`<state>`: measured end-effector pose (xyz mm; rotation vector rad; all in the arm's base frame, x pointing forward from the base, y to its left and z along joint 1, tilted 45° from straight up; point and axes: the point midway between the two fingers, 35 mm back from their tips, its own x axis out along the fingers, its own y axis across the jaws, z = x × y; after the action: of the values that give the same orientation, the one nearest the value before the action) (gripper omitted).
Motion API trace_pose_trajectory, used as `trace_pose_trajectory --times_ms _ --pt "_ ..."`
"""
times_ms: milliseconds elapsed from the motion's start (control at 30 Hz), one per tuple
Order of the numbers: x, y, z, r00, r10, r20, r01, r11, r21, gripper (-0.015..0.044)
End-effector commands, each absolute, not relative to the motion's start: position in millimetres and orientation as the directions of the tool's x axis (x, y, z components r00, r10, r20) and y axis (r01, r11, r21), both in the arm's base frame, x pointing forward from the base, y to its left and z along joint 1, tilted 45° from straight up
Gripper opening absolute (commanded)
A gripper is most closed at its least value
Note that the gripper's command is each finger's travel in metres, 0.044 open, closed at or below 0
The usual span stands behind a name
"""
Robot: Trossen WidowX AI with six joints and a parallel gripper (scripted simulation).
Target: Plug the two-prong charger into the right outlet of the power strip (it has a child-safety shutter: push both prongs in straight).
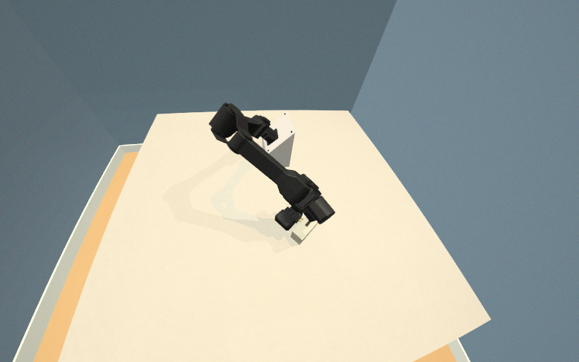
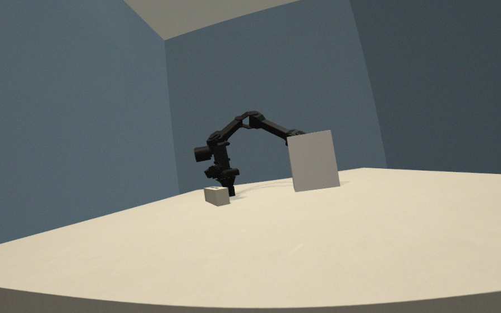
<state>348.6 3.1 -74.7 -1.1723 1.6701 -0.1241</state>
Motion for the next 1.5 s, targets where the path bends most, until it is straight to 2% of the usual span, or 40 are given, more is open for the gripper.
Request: trace_pose_trajectory --times_ms 0,1467 --pt "348.4 3.4 -75.1 0.021 -0.735 -0.678 -0.626 0.519 -0.582 0.0000" --pt "358.5 9.9 -79.7 0.021 -0.735 -0.678 -0.626 0.519 -0.582 0.0000"
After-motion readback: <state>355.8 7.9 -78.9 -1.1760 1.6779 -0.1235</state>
